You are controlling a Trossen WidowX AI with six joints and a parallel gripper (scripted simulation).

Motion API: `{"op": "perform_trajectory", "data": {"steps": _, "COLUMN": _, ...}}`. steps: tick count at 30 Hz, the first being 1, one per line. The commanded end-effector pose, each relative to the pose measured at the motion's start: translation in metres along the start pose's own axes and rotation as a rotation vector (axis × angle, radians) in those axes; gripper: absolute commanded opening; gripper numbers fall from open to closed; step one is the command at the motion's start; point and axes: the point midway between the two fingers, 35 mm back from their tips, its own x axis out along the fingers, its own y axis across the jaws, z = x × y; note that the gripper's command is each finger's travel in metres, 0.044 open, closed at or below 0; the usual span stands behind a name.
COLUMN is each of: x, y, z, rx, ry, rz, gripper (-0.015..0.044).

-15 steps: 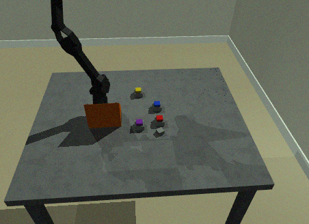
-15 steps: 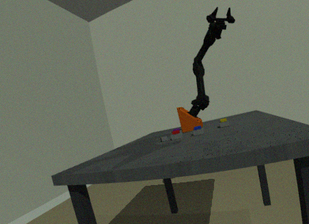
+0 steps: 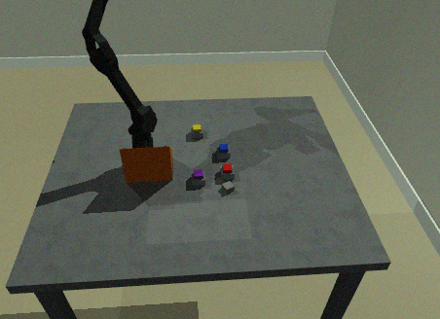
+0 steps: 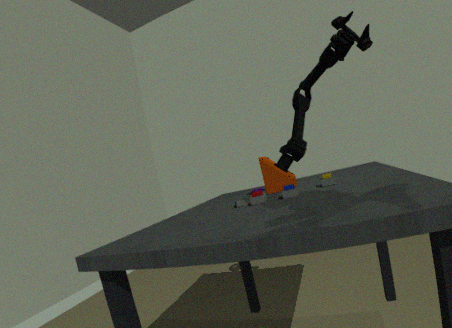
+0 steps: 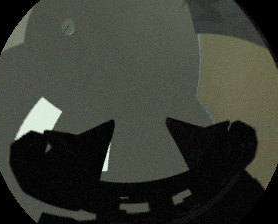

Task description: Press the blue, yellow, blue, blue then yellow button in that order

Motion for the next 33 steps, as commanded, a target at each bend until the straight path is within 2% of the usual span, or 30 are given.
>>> {"op": "perform_trajectory", "data": {"steps": 1, "x": 0.035, "y": -0.056, "z": 0.034, "rx": -0.347, "ry": -0.096, "rz": -0.120, "gripper": 0.0400}}
{"op": "perform_trajectory", "data": {"steps": 9, "x": 0.087, "y": -0.138, "z": 0.134, "rx": -0.931, "ry": -0.251, "rz": -0.437, "gripper": 0.0400}}
{"op": "perform_trajectory", "data": {"steps": 17, "x": 0.105, "y": -0.185, "z": 0.263, "rx": -1.356, "ry": -0.329, "rz": -0.875, "gripper": 0.0400}}
{"op": "perform_trajectory", "data": {"steps": 25, "x": 0.082, "y": -0.200, "z": 0.393, "rx": -1.554, "ry": -0.264, "rz": -1.392, "gripper": 0.0400}}
{"op": "perform_trajectory", "data": {"steps": 33, "x": 0.026, "y": -0.196, "z": 0.498, "rx": -1.489, "ry": -0.021, "rz": -1.839, "gripper": 0.0400}}
